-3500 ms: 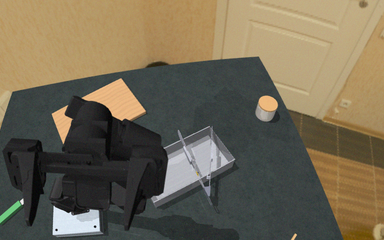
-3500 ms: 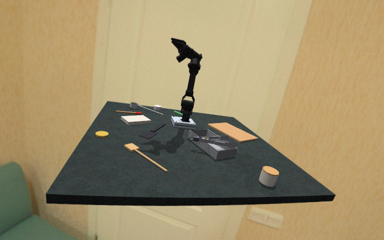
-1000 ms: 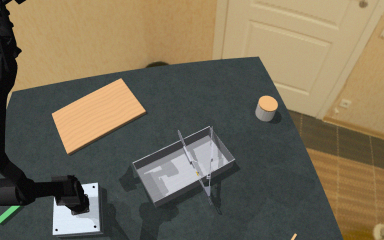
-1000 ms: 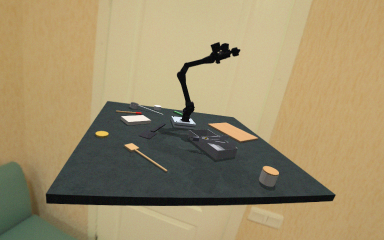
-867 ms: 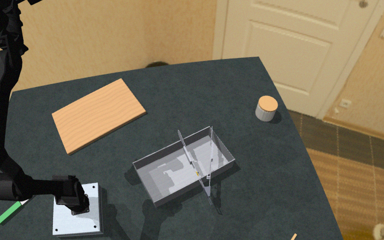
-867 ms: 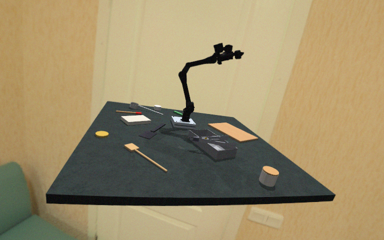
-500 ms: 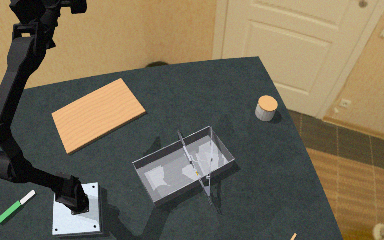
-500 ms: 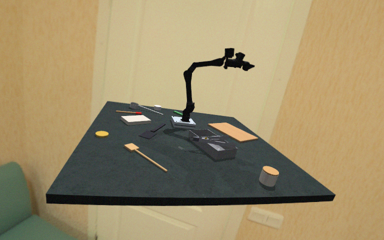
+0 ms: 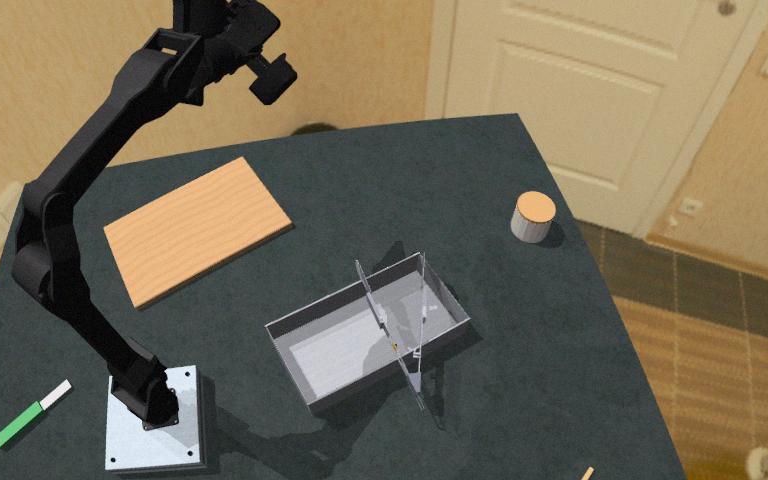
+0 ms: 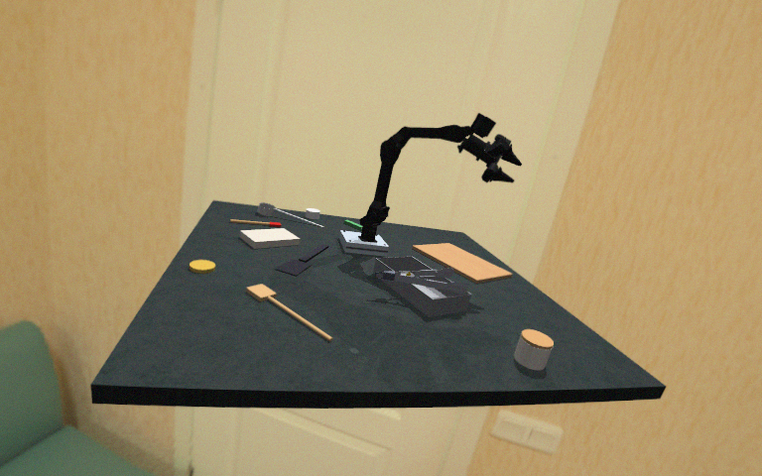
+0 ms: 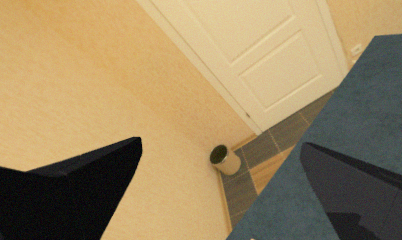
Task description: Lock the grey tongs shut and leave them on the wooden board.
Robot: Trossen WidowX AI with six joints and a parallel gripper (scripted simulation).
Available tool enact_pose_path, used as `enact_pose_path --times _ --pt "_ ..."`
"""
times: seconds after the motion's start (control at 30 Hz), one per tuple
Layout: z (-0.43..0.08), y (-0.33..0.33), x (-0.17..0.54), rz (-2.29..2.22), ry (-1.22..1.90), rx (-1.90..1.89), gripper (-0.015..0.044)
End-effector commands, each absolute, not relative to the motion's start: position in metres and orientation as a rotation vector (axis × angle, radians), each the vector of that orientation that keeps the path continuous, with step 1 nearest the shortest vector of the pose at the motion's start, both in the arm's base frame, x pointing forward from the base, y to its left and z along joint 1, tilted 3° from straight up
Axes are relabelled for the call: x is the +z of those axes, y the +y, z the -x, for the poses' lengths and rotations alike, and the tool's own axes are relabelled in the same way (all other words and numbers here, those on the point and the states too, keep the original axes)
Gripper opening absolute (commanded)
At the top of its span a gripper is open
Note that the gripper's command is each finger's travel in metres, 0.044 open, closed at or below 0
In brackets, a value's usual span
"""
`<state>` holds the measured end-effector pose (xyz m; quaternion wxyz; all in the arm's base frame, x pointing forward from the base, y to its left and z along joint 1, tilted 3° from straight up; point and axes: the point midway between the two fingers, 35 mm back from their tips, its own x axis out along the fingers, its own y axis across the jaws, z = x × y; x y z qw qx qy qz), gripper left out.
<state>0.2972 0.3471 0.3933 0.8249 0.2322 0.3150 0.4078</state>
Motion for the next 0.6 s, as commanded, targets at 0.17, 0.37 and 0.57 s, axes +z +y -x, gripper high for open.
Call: enact_pose_path --times 0.17,0.37,0.57 --pt "-0.393 0.278 0.301 -0.726 0.960 0.332 0.0440" --pt "-0.431 0.218 0.242 -0.904 1.104 -0.075 0.0440" --pt "-0.450 0.146 0.185 -1.089 1.186 -0.544 0.0440"
